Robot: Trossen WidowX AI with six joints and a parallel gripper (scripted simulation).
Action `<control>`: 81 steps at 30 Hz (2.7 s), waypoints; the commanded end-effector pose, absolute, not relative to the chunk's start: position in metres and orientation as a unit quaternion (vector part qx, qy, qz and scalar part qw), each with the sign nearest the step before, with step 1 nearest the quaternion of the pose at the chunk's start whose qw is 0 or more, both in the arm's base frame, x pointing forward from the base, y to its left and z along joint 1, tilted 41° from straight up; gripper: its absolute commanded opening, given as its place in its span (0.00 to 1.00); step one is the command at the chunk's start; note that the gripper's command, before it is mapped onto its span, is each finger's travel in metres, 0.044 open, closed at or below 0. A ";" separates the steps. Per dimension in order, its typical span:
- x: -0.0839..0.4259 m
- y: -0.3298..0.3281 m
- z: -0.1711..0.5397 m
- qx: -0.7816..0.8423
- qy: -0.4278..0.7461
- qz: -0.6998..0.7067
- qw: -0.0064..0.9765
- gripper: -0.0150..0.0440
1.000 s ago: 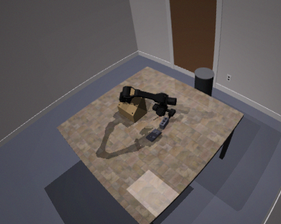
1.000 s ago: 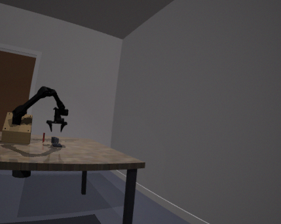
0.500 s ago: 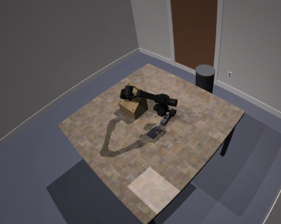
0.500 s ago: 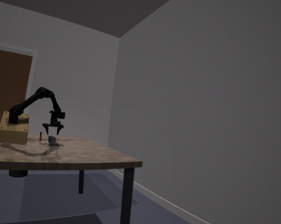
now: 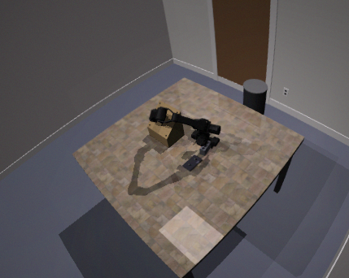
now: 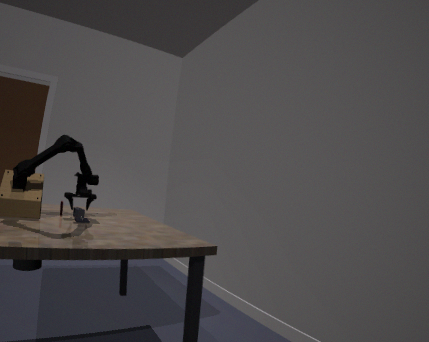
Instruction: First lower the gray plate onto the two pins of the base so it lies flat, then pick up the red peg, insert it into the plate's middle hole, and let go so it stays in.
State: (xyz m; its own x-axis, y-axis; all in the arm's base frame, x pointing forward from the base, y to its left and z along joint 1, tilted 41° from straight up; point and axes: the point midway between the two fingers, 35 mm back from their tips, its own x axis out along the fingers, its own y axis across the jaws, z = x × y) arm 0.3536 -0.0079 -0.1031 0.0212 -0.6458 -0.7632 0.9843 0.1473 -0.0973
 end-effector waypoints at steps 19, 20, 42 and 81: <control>0.350 -0.031 -0.127 0.236 0.349 -0.610 0.671 0.91; 0.350 -0.031 -0.127 0.236 0.349 -0.610 0.671 0.87; 0.351 -0.025 -0.122 0.237 0.350 -0.609 0.671 0.25; 0.346 0.062 -0.038 0.239 0.352 -0.608 0.670 0.25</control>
State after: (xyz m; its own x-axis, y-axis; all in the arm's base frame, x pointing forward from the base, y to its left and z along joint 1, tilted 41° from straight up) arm 0.3476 0.0558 -0.0445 0.0157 -0.6501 -0.7597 0.9825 0.1512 -0.1090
